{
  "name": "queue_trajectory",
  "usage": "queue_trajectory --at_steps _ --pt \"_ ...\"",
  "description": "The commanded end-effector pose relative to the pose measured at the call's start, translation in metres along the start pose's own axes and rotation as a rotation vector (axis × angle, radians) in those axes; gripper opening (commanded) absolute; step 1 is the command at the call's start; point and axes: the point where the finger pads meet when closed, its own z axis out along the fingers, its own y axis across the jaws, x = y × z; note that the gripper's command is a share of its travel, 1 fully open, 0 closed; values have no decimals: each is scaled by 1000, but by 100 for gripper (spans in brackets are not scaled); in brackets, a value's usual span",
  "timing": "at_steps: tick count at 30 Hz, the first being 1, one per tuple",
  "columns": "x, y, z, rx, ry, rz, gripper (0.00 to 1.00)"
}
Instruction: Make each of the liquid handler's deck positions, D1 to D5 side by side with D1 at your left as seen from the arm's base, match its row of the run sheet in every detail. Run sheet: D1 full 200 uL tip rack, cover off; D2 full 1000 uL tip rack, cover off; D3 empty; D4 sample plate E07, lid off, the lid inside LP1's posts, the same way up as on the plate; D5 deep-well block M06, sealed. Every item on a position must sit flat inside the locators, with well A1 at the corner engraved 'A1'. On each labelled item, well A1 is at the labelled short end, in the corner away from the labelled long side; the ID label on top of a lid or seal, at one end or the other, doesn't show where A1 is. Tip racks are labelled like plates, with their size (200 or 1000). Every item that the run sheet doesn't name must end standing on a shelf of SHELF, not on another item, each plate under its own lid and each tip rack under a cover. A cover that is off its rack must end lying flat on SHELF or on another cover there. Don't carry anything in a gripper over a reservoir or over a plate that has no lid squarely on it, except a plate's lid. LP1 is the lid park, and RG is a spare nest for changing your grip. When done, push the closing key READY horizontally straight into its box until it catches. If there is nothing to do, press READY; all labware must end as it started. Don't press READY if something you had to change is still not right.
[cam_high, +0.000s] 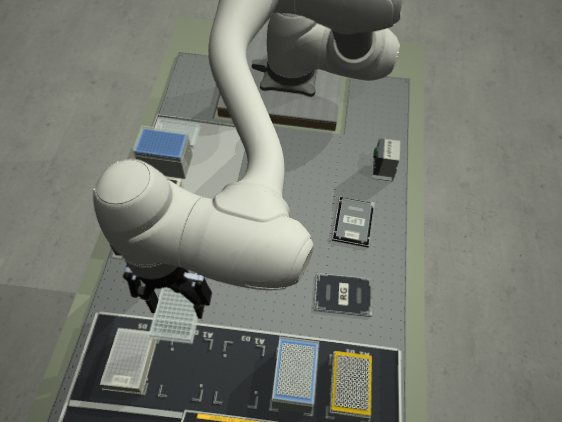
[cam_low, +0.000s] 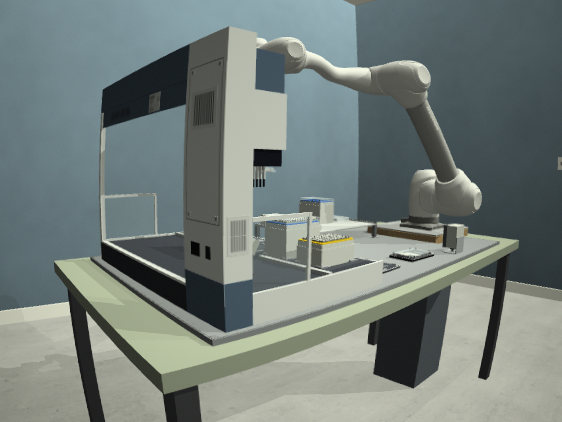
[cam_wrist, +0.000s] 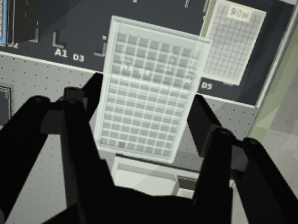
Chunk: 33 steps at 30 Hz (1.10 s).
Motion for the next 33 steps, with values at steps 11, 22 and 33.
queue_trajectory --at_steps 11,22,33 --pt "-25 -1 -2 0 2 0 10" --pt "-51 -1 -1 0 2 0 10" --pt "-72 -1 -1 0 2 0 10"
